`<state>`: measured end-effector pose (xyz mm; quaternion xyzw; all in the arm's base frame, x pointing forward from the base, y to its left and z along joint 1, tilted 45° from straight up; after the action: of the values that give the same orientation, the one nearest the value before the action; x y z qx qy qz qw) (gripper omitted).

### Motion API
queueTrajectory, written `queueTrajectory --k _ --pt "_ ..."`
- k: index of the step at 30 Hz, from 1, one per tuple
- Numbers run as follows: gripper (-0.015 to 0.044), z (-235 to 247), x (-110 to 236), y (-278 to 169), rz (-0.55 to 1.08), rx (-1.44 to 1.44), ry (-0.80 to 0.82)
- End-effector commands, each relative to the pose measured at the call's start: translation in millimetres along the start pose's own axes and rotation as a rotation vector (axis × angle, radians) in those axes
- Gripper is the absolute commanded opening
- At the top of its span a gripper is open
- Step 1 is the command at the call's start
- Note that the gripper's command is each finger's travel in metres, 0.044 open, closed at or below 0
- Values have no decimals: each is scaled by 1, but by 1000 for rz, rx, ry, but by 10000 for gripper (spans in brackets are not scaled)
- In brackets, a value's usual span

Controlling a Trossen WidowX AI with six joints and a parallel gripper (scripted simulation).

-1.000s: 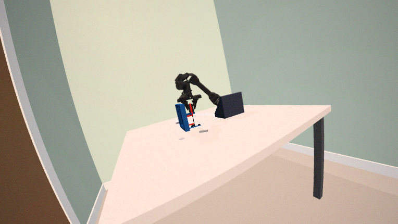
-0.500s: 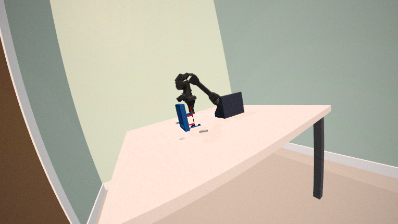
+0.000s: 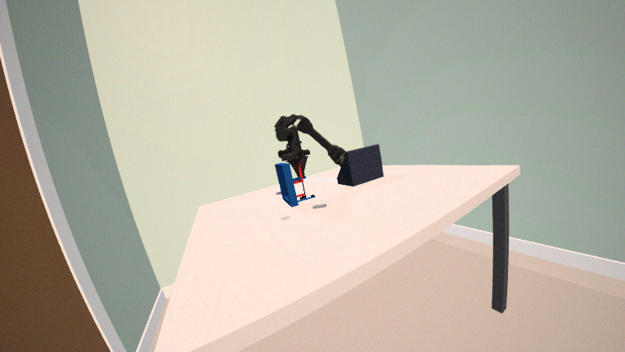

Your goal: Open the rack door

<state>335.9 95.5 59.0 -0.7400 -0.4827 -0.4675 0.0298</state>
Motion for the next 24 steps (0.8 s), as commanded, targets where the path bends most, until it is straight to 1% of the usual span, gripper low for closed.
queueTrajectory --k 1,16,24 --pt "292 0 -1 1 -1 -226 -2" --pt "292 0 -1 1 -2 -961 -2" --pt "292 0 -1 1 -2 -993 -2"
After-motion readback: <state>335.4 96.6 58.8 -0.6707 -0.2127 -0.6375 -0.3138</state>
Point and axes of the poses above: the point midway between the two fingers, 35 mm back from their tips, its own x axis back along the fingers, its own z axis across the jaws, y = z × x, the point moved 6 cm from there along x, back along the fingers, and after that the axes turned 14 degrees about x, right-handed, at the moved point
